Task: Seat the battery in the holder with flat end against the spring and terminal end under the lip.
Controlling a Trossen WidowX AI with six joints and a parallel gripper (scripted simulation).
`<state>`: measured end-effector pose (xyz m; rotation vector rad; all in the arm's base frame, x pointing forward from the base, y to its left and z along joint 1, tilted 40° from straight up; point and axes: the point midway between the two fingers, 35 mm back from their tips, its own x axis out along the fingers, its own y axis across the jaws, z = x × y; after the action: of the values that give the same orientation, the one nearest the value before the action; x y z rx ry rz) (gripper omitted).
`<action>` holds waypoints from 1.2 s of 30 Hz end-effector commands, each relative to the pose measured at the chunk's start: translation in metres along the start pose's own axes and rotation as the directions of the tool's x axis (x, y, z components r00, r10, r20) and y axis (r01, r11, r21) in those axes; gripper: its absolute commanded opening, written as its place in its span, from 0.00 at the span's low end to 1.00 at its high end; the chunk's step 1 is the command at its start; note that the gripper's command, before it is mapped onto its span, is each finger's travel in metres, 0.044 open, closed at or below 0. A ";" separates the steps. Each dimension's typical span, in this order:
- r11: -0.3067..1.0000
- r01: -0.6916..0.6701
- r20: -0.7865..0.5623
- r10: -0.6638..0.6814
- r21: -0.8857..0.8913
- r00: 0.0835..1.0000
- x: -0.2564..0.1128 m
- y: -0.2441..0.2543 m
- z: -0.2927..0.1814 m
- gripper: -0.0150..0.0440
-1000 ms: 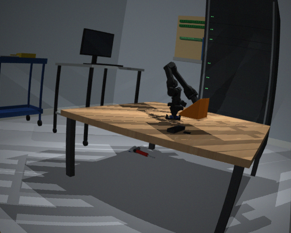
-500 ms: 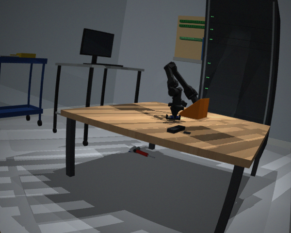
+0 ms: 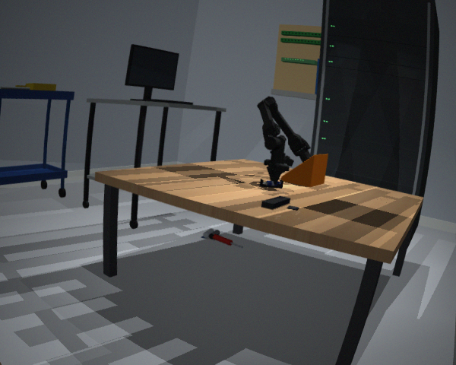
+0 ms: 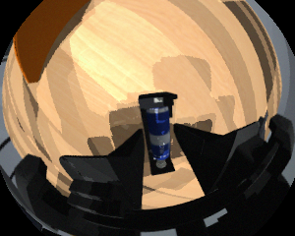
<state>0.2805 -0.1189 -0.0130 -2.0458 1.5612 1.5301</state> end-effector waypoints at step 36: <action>1.000 0.006 -0.001 -0.006 0.008 1.000 -0.082 -0.005 0.000 1.00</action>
<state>0.2898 -0.0657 0.0478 -2.0509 1.5592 1.5194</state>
